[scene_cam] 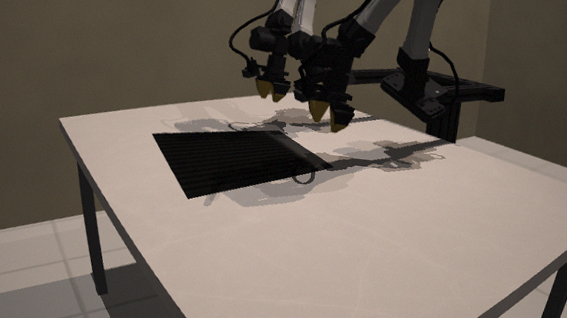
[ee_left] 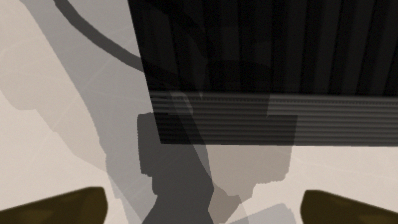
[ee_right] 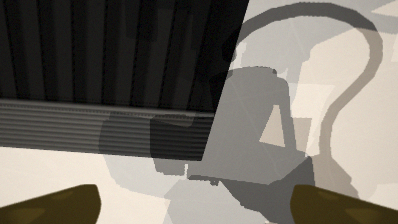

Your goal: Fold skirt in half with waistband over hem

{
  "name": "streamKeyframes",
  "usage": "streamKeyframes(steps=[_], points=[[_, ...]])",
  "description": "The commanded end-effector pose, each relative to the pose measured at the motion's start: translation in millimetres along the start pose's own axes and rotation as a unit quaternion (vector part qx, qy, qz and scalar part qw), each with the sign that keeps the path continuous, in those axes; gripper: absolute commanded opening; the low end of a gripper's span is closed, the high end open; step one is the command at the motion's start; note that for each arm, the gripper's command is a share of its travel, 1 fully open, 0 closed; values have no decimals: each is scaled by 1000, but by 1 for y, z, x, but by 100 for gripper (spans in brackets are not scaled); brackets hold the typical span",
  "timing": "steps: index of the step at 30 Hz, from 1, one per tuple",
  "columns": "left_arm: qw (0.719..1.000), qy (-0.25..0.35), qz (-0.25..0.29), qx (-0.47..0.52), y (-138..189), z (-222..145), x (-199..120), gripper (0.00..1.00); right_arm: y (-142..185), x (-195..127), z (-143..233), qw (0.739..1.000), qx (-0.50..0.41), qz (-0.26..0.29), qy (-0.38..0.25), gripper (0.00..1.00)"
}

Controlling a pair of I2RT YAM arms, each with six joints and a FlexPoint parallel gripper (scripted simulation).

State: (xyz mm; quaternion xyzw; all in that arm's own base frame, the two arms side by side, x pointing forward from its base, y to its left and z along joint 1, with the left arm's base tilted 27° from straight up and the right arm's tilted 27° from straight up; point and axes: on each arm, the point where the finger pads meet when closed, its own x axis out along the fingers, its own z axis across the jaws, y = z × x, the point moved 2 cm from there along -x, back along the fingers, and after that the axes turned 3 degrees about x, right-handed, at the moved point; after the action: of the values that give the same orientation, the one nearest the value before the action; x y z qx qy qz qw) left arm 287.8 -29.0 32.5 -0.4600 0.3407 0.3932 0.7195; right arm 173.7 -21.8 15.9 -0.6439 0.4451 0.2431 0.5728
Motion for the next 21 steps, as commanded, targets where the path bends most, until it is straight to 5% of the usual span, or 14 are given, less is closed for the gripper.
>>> streamKeyframes(steps=[1,15,16,21], points=[[1000,1,-12,-1,-8,-2,-6,90,-6,-3,1,1000,3,-10,0,90],[1000,1,-12,-1,-8,-2,-6,90,-6,-3,1,1000,3,-10,0,90],[1000,2,-4,14,-11,3,8,48,-2,6,6,1000,21,2,6,48],[1000,3,10,19,9,10,39,48,25,35,19,1000,18,8,8,48]])
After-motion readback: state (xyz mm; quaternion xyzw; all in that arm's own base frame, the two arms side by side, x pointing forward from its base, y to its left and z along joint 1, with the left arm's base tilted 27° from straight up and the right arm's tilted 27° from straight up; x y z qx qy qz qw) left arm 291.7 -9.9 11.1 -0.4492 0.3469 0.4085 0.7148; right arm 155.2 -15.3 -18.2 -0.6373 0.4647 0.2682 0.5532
